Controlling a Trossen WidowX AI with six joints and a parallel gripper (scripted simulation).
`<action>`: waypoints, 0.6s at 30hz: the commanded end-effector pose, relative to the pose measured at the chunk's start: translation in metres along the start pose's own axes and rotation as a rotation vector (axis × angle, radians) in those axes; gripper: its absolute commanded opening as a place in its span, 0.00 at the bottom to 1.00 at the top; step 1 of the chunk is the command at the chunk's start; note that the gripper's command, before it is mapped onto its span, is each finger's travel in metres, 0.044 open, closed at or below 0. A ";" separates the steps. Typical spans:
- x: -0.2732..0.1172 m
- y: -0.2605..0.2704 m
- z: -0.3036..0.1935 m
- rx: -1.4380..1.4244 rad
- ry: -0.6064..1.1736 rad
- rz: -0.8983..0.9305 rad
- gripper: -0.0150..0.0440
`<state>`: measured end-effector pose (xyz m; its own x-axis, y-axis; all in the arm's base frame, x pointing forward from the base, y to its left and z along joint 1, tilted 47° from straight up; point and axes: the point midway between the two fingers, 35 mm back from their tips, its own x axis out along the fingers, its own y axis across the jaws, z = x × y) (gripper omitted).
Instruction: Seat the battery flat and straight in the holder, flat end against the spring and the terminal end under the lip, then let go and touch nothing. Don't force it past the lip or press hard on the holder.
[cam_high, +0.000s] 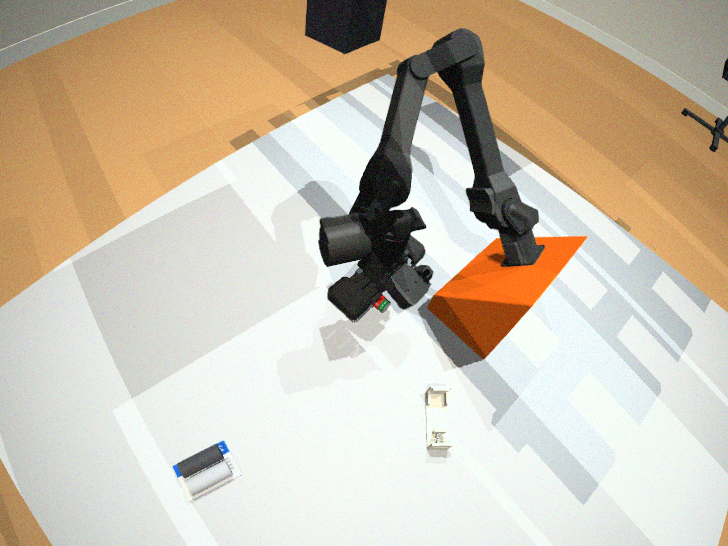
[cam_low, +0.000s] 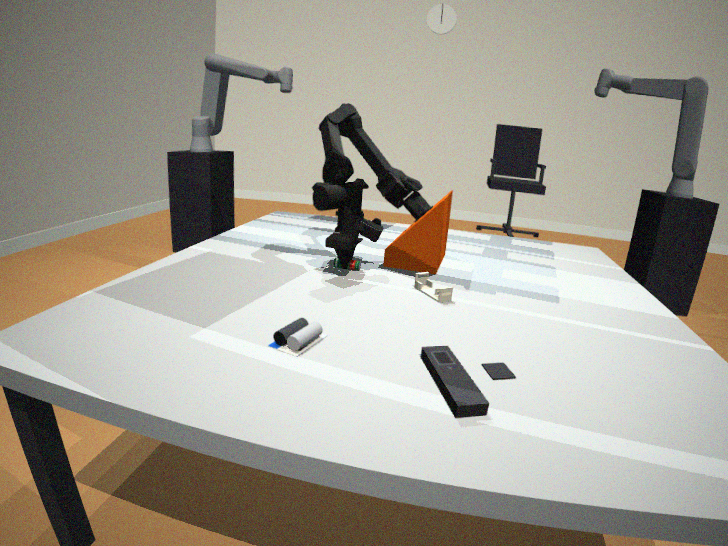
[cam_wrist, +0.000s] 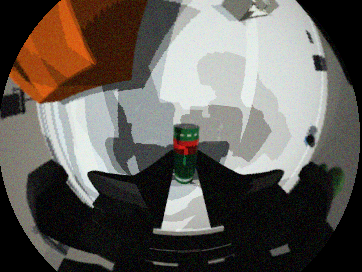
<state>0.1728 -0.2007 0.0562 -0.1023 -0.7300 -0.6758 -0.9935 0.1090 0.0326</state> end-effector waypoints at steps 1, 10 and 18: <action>0.001 0.000 0.002 -0.006 -0.007 -0.001 0.40; -0.027 -0.002 0.003 -0.005 -0.012 0.000 0.40; -0.049 -0.001 0.002 -0.002 -0.010 -0.001 0.40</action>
<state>0.1793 -0.1654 0.0838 -0.0978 -0.7193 -0.6877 -0.9944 0.0990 0.0378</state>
